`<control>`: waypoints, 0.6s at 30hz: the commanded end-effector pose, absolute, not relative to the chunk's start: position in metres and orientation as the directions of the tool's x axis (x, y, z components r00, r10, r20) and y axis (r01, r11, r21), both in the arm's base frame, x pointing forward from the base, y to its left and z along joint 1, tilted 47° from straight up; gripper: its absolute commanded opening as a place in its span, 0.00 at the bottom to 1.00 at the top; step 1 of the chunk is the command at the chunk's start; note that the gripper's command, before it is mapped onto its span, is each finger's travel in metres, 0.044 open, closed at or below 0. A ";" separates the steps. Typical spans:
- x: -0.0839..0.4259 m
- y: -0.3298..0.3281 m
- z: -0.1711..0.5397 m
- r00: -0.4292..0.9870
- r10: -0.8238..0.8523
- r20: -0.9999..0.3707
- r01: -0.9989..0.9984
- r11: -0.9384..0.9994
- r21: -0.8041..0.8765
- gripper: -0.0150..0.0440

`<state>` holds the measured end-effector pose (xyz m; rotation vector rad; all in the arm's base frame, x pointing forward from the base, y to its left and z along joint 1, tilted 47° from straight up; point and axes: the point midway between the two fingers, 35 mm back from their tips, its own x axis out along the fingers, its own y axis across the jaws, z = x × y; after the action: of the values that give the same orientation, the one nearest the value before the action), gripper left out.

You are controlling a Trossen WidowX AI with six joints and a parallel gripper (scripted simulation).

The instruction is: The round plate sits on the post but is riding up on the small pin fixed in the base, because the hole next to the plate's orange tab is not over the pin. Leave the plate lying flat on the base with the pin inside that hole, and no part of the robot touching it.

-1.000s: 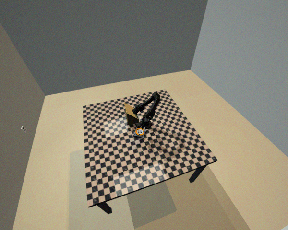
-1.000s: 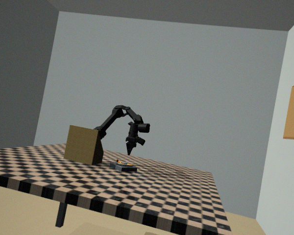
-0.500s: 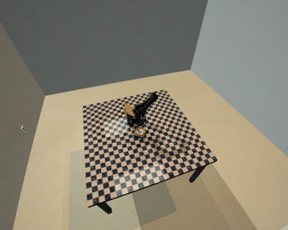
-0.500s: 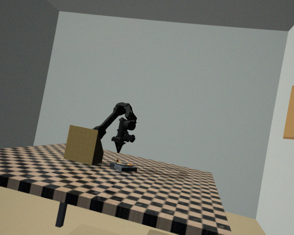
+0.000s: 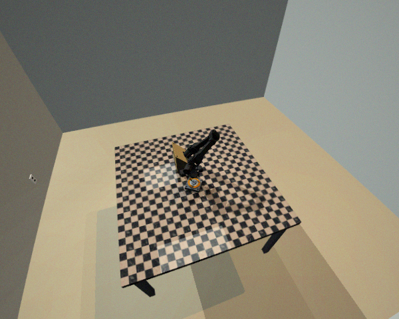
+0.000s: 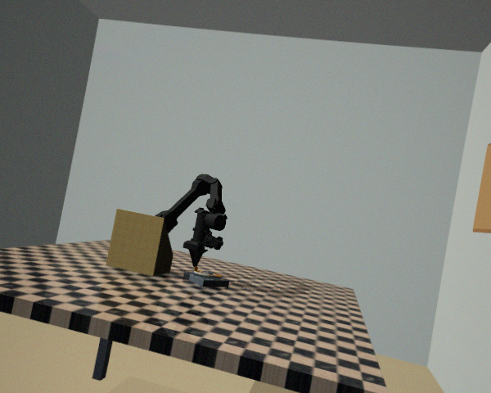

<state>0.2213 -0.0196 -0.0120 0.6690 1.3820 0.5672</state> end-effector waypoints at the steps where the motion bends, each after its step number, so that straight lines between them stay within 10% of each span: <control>1: 0.222 -0.018 -0.015 0.115 0.717 -0.688 0.025 0.690 0.723 0.25; 18: 0.228 -0.031 -0.028 0.115 0.716 -0.689 0.025 0.691 0.722 0.25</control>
<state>0.2230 -0.0262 -0.0243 0.6935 1.3887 0.5682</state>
